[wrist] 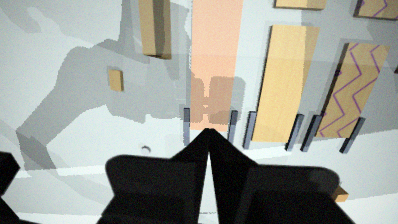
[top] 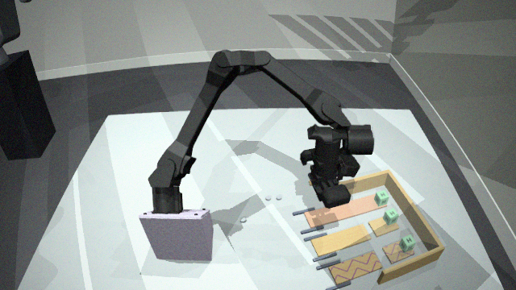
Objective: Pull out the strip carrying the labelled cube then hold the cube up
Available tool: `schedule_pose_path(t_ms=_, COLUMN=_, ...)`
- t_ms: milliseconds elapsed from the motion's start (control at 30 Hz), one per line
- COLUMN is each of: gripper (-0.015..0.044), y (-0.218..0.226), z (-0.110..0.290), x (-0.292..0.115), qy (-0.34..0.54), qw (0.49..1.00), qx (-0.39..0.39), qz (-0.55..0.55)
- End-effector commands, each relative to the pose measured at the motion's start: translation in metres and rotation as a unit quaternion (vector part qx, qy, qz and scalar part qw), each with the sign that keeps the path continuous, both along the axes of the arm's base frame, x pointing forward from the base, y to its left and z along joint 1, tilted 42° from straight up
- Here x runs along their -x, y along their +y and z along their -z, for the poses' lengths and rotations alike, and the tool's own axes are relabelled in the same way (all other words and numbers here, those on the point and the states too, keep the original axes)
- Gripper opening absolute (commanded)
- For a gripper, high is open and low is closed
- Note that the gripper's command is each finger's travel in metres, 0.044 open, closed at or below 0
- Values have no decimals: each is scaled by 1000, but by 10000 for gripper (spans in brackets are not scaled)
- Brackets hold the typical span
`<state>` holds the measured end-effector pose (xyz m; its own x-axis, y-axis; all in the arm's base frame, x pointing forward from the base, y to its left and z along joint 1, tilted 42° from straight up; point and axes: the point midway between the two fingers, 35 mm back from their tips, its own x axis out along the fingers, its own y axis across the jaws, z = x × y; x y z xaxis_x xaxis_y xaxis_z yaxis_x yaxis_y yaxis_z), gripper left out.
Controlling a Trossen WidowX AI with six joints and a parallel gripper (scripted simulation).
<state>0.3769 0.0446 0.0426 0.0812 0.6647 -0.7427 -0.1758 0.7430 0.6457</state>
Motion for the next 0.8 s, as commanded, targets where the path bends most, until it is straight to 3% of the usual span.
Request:
schedule_pose_path(t_ms=0, gripper=0, y=5, z=7, x=1, qy=5, qw=1000, qx=1, qz=-1)
schedule_pose_path(t_ms=767, gripper=0, y=30, z=36, x=-1, qy=5, qw=1000, qx=0, qz=-1)
